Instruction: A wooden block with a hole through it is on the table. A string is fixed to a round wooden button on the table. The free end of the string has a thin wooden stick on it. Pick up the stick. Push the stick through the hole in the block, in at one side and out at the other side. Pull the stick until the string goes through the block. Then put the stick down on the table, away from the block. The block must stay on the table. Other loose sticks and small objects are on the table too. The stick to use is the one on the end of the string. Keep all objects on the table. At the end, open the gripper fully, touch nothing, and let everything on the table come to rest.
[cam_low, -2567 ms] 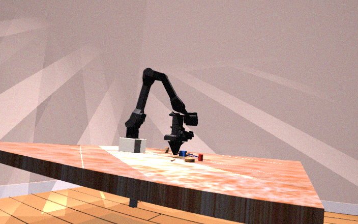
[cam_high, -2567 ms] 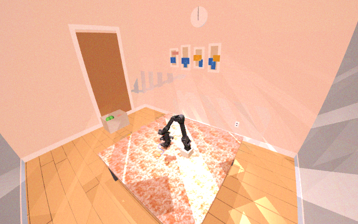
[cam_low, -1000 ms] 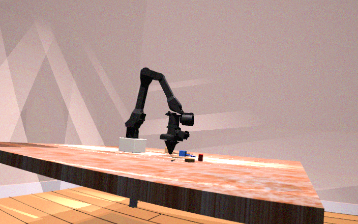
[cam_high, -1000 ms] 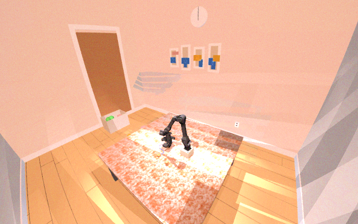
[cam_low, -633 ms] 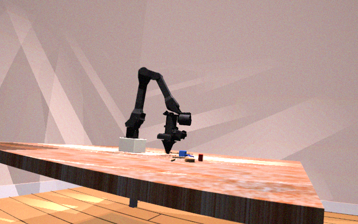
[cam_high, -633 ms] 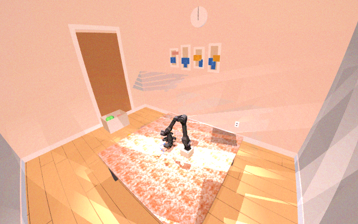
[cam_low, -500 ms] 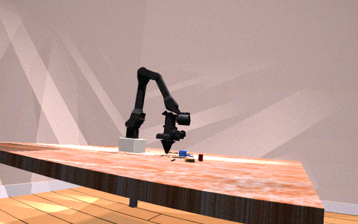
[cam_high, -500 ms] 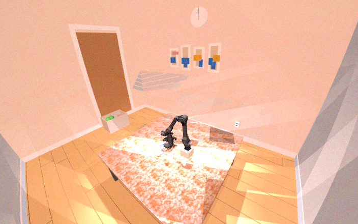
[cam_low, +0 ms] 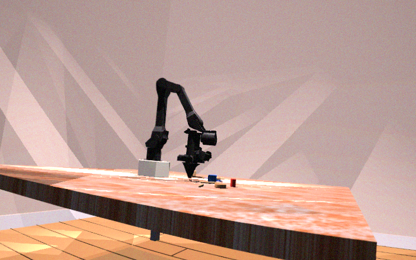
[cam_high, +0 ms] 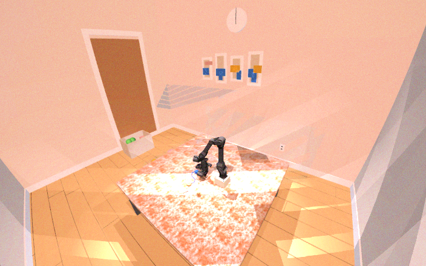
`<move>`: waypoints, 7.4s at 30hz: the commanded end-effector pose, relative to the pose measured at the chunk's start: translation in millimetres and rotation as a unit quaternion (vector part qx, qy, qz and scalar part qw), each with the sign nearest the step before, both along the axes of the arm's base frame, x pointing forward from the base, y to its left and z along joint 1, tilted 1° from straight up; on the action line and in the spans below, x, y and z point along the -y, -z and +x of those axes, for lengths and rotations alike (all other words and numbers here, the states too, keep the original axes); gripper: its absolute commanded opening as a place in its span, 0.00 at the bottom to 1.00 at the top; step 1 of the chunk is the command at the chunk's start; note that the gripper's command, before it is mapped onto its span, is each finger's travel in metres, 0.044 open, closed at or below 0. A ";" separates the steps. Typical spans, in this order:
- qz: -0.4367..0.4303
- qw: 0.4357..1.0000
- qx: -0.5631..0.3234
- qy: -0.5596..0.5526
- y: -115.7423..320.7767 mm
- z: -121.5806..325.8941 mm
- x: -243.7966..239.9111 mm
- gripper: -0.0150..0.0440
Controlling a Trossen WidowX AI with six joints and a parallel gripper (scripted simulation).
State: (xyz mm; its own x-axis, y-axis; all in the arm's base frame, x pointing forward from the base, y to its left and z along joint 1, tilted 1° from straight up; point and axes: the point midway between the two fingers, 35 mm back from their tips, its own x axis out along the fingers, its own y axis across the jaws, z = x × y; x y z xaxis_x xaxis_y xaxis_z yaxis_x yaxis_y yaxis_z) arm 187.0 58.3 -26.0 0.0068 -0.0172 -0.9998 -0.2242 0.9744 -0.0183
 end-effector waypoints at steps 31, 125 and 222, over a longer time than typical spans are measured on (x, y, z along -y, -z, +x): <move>0.004 1.000 0.004 0.000 13.1 -29.0 8.0 0.25; 0.004 1.000 0.004 0.000 13.1 -29.0 8.0 0.25; -0.009 1.000 -0.001 -0.002 -92.9 -28.2 10.5 1.00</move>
State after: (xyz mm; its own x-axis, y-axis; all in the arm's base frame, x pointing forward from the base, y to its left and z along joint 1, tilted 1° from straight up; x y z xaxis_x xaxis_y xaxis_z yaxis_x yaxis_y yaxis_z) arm 158.8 47.8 66.9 0.0059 -0.0343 -0.9994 -0.2274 0.9732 -0.0347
